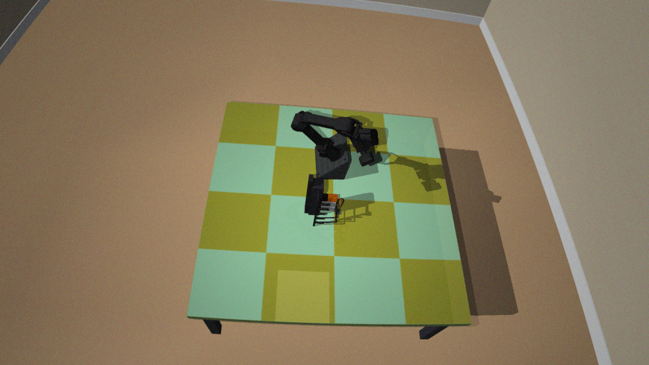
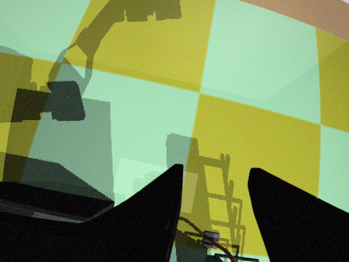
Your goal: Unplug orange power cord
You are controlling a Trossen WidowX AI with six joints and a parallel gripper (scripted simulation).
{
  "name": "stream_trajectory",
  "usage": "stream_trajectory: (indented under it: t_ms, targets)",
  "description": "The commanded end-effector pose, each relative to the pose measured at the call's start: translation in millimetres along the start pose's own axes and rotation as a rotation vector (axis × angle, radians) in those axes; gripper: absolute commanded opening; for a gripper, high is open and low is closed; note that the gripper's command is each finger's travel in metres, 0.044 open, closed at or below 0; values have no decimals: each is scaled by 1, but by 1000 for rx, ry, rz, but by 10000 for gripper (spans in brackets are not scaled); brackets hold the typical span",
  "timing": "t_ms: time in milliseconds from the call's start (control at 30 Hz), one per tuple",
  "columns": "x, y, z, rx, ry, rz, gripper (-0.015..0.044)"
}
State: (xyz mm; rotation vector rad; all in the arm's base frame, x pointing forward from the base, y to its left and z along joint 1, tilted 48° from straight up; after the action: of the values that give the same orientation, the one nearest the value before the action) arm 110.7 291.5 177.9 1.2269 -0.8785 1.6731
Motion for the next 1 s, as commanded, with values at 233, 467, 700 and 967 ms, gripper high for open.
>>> stream_trajectory:
  t_ms: [233,467,700,967]
  targets:
    - [-91,-77,103,-184,460,-83,160]
    - [-111,-84,128,-184,559,-128,160]
    - [-108,-83,131,-184,559,-128,160]
    - [-101,-82,142,-183,560,-128,160]
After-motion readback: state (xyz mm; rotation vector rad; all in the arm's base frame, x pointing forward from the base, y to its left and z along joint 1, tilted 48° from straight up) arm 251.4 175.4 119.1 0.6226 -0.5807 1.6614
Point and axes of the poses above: the point midway between the two fingers, 35 mm back from their tips, its own x axis back along the fingers, its own y axis across the jaws, z = x × y, the point moved 10 cm from there along x, back along the fingers, and after that the axes turned 2 degrees about x, right-handed, at the moved point
